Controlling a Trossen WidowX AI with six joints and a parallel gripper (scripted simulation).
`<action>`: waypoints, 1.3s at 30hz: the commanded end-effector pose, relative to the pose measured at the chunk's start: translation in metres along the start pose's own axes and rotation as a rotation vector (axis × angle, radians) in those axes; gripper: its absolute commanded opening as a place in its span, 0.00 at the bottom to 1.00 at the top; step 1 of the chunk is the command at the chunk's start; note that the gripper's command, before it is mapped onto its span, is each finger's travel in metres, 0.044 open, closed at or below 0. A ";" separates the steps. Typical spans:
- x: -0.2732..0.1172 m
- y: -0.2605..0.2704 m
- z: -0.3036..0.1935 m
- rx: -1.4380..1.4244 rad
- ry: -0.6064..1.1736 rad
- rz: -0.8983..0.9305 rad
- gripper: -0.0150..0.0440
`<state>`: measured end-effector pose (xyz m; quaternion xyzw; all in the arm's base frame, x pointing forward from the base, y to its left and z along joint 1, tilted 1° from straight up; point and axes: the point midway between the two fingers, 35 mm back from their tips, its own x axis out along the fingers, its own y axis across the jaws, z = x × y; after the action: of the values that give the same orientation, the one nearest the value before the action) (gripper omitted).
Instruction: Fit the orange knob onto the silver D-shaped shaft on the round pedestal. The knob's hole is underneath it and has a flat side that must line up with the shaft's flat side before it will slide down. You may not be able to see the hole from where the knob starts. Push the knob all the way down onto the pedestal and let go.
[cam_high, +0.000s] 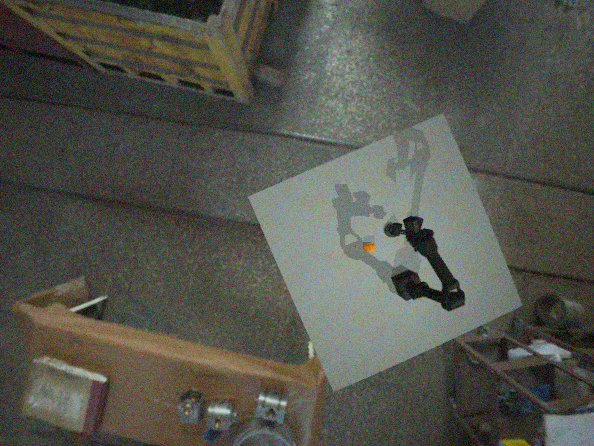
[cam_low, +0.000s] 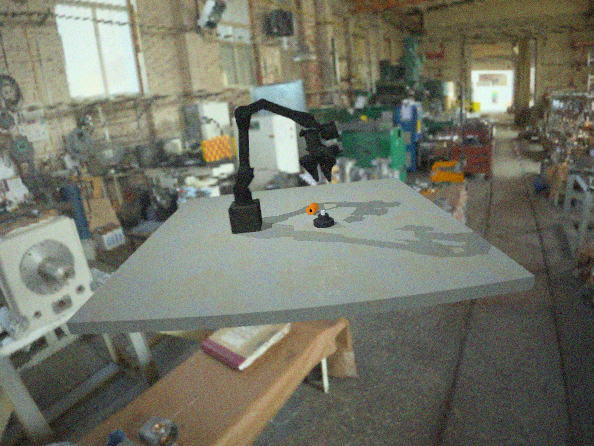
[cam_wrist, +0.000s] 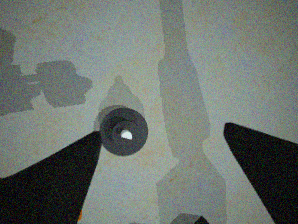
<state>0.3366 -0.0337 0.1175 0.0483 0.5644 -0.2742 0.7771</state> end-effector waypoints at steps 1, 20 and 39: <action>0.006 0.063 -0.037 -0.547 0.077 0.097 1.00; 0.009 0.164 -0.155 -1.745 0.156 0.341 1.00; 0.036 0.170 -0.166 -1.745 0.156 0.341 1.00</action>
<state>0.2863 0.1601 -0.0086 -0.4594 0.6080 0.3720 0.5300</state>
